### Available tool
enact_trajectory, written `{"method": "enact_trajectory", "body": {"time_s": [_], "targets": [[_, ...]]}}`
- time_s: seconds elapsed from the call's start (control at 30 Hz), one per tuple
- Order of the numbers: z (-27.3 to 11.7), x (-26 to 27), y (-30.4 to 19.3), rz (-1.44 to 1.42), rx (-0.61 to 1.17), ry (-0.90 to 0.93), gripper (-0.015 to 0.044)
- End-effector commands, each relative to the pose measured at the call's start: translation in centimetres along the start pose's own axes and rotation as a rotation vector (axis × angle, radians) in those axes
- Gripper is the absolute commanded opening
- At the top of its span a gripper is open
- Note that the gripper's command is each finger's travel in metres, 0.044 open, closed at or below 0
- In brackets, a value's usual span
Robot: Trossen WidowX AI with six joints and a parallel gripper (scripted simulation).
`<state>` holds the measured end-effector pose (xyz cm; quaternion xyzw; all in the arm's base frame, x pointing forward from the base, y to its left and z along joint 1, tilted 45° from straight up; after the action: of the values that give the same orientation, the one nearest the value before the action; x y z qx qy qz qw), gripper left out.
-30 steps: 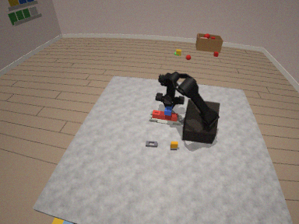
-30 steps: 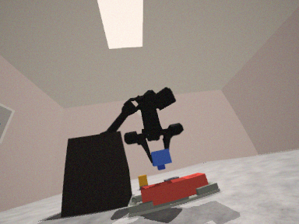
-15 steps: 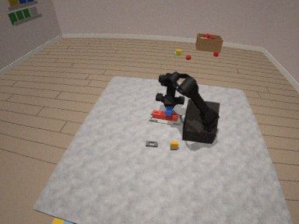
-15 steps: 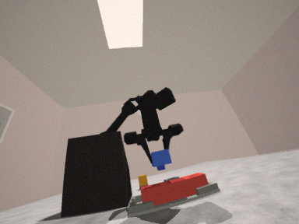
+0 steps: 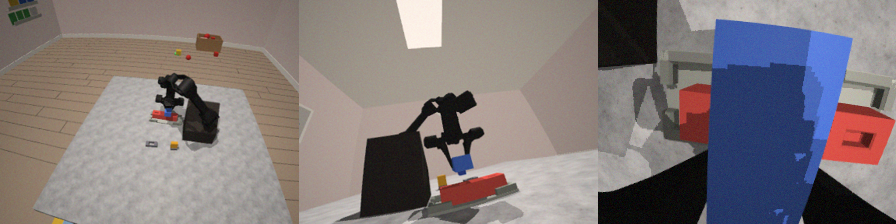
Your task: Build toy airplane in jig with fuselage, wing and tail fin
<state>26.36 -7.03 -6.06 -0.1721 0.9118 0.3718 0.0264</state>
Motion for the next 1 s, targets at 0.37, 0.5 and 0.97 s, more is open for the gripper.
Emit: {"method": "enact_trajectory", "body": {"time_s": [0.37,0.5,0.97], "targets": [[2.5,0.3,0.2,0.01,-0.01,0.001,0.0197],[2.8,0.3,0.2,0.01,-0.01,0.001,0.0197],[2.9,0.4,0.1,0.01,-0.01,0.001,0.0197]]}}
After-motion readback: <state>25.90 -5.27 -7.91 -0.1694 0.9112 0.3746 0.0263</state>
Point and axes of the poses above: the point midway between the two fingers, 35 mm back from their tips, its own z axis out along the fingers, its own x axis across the jaws, y = z × x, the point moved 6 cm from there along -z, back along the fingers, and after that the axes turned 14 degrees about -z, right-handed, at the moved point
